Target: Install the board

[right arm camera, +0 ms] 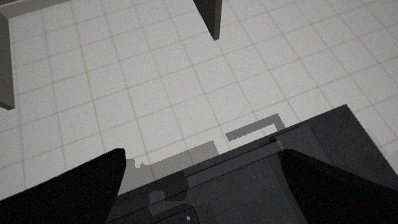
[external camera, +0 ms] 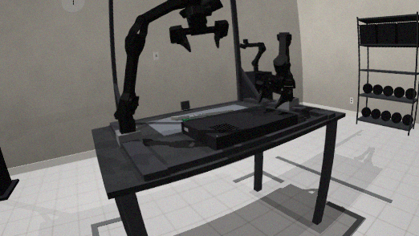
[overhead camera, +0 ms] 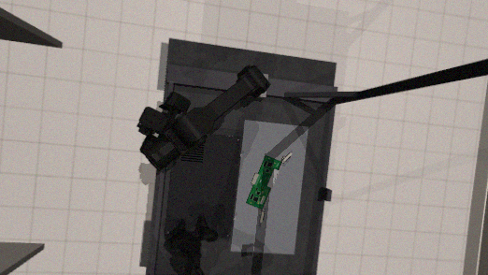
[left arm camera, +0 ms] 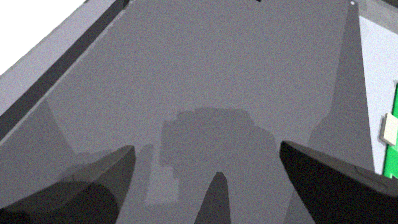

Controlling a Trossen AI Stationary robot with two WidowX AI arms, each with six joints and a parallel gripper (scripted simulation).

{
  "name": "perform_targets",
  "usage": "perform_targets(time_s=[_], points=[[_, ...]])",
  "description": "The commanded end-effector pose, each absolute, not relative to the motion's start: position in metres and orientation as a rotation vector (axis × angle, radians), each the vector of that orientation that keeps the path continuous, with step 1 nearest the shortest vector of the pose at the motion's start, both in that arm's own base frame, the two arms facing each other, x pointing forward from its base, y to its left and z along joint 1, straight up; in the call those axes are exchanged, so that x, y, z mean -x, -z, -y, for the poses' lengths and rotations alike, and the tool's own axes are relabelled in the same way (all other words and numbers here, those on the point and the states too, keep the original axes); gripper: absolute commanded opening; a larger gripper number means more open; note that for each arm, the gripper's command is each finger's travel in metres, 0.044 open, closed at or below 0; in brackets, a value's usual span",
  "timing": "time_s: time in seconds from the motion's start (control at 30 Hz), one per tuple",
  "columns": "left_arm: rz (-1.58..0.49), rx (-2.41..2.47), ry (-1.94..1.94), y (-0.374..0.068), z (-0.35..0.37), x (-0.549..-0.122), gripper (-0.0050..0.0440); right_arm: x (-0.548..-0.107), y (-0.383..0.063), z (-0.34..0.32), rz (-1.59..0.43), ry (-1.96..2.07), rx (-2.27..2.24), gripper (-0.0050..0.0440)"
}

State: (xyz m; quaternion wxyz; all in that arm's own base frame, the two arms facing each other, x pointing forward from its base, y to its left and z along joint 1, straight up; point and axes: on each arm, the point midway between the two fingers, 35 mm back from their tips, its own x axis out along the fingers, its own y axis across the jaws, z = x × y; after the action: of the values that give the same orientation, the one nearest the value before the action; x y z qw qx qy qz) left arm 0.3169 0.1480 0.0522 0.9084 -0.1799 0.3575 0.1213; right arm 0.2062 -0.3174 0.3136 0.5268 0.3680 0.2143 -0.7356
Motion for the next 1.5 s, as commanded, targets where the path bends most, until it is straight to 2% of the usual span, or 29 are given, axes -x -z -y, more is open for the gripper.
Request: perform_targets(time_s=[0.0, 0.57, 0.8, 0.83, 1.03, 1.13, 1.47], points=[[-0.713, 0.359, -0.249, -0.061, -0.15, -0.32, 0.04, -0.203, -0.324, 0.315, -0.473, 1.75, -0.883, 0.04], [-0.713, 0.359, -0.249, -0.061, -0.15, -0.32, 0.04, -0.203, -0.324, 0.315, -0.473, 1.75, -0.883, 0.04], [-0.703, 0.298, -0.196, -0.078, -0.121, -0.326, 0.04, -0.209, -0.309, 0.289, -0.588, 1.66, -0.941, 0.0232], [-0.7, 0.281, -0.179, -0.083, -0.112, -0.327, 0.04, -0.211, -0.304, 0.281, -0.623, 1.633, -0.96, 0.0223], [-0.646, 0.153, -0.044, -0.124, -0.044, -0.33, 0.04, -0.228, -0.27, 0.22, -0.843, 1.402, -1.09, 0.0223], [-0.635, 0.133, -0.02, -0.131, -0.032, -0.329, 0.04, -0.232, -0.265, 0.209, -0.873, 1.357, -1.111, 0.0223], [-0.519, -0.017, 0.204, -0.182, 0.061, -0.287, 0.04, -0.277, -0.224, 0.084, -1.111, 0.804, -1.259, 0.0223]])
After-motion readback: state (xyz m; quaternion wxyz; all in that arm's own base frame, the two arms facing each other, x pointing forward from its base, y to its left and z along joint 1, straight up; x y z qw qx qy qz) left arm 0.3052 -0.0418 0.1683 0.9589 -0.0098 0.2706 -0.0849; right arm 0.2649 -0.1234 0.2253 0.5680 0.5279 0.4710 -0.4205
